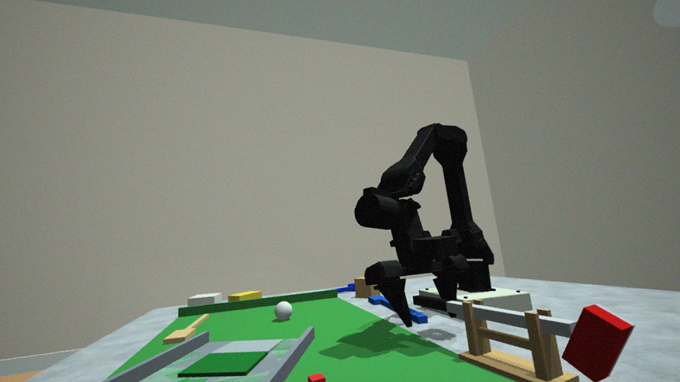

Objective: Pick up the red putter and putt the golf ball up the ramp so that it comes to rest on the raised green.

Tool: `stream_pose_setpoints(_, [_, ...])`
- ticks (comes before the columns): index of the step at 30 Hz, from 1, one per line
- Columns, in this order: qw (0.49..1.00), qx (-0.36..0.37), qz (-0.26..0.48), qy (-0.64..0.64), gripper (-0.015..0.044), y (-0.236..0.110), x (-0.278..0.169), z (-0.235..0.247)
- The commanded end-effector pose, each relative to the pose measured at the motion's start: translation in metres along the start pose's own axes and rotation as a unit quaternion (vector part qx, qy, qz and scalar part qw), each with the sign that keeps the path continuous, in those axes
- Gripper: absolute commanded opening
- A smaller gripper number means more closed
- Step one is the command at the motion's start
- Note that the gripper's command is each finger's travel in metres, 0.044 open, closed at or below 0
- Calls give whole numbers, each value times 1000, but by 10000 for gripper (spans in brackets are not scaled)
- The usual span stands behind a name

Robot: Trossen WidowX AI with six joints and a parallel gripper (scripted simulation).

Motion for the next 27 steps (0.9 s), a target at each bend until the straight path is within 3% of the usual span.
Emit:
stream_pose_setpoints(1, [1000,5,-2,3,440,4,-1,3])
stream_pose_setpoints(2, [1000,5,-2,3,440,4,-1,3])
stream_pose_setpoints(17, [1000,1,0,0,46,1,0,0])
stream_pose_setpoints(27, [1000,1,0,0,0,-4,1,-1])
Point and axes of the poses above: the point midway between the two fingers, 35 mm back from their tips, its own y axis out along the fingers, its own z axis across the jaws, x = y × z, the point moved 1 cm from there along -y, back along the fingers, and after that the axes turned 9 degrees about -y, right-handed, at the moved point
